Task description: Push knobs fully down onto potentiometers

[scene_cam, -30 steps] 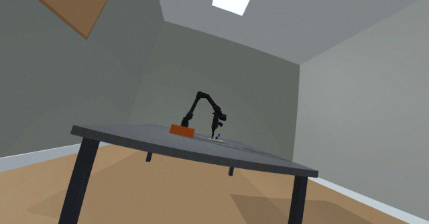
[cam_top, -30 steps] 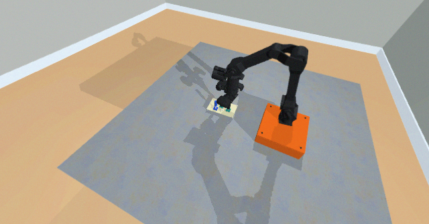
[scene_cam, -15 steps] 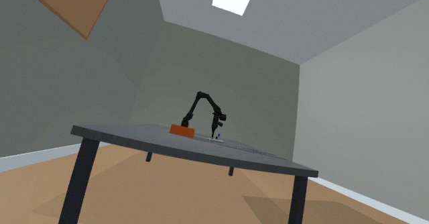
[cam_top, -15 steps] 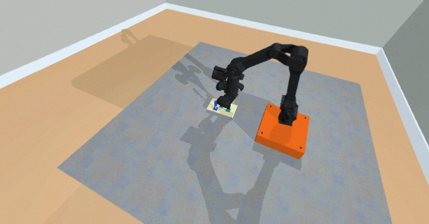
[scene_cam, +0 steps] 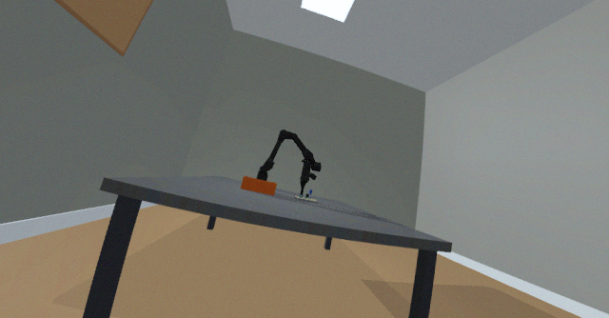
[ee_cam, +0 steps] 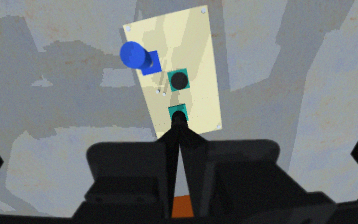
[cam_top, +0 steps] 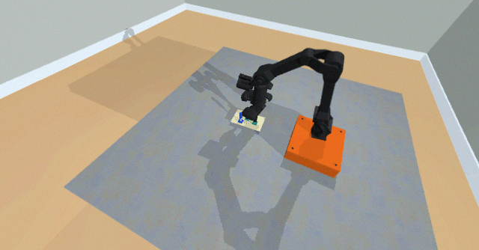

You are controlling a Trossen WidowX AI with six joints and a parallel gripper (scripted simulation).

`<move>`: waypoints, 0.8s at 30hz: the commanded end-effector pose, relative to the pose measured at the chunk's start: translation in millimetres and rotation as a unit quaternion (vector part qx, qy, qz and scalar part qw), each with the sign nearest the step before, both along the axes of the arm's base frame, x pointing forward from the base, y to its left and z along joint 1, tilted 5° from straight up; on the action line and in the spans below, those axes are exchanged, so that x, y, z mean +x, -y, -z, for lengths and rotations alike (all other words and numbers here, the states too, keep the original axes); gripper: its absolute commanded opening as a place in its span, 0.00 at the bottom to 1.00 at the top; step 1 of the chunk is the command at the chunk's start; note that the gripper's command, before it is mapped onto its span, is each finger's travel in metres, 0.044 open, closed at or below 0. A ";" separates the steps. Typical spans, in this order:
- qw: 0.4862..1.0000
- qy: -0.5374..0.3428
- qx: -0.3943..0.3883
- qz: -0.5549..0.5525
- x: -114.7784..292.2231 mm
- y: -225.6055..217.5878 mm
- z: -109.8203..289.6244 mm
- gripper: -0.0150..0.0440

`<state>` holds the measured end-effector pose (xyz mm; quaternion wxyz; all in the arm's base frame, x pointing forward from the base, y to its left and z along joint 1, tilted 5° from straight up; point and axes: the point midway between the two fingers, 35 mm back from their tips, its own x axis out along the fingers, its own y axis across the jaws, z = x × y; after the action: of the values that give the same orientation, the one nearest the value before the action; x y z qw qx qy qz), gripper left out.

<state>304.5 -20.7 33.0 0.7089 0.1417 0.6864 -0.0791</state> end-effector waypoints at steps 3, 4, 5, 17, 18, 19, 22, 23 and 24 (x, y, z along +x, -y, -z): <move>1.000 -0.002 -0.001 0.000 1.6 -0.1 7.3 0.25; 1.000 -0.002 -0.001 0.000 1.6 -0.1 7.3 0.25; 1.000 -0.002 -0.001 0.000 1.6 -0.1 7.4 0.25; 1.000 -0.002 -0.001 0.000 1.7 -0.3 9.6 0.25; 1.000 -0.002 -0.001 0.000 1.7 -0.3 9.6 0.25; 1.000 -0.002 -0.001 0.000 1.7 -0.3 9.6 0.25; 1.000 -0.002 -0.001 0.000 1.7 -0.4 10.8 0.25; 1.000 -0.002 -0.001 0.000 1.8 -0.5 11.4 0.25; 1.000 -0.002 -0.001 0.000 1.8 -0.5 11.7 0.25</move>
<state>304.3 -20.6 31.5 0.7095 0.1419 0.6857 -0.0793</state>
